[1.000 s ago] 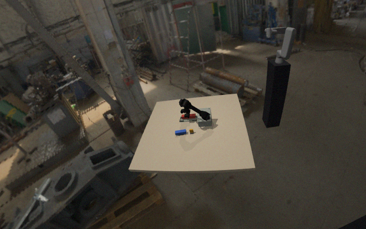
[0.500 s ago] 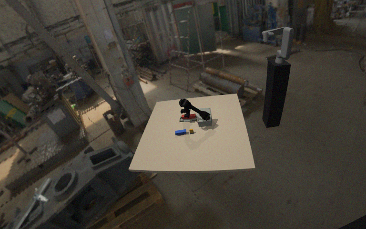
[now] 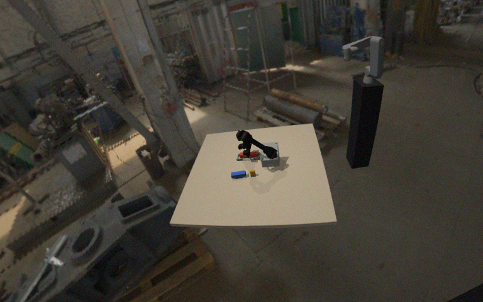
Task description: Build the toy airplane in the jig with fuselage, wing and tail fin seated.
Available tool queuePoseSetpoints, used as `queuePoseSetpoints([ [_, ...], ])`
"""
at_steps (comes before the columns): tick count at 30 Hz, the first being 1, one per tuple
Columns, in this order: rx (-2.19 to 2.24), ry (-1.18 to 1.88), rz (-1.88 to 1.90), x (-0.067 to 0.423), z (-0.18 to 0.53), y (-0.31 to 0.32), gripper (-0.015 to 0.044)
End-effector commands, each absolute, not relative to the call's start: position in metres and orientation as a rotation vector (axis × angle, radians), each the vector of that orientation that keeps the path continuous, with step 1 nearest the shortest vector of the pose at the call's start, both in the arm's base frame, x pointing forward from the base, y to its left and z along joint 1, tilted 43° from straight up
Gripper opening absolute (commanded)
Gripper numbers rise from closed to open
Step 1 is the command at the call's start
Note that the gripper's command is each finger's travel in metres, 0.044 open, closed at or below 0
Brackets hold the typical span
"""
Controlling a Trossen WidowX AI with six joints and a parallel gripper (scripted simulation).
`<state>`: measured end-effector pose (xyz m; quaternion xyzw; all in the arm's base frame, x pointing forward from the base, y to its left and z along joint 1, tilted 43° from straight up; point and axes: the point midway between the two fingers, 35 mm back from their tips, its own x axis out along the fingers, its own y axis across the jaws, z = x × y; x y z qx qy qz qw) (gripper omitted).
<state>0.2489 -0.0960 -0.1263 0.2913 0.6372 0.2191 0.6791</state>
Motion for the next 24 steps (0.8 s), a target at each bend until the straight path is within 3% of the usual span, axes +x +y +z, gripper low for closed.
queuePoseSetpoints([
  [1,0.649,1.429,0.487,0.25,-0.111,-0.115,0.044],
  [6,0.654,1.43,0.487,0.239,-0.052,-0.166,0.044],
  [24,0.533,1.381,0.582,0.247,-0.049,-0.17,0.044],
])
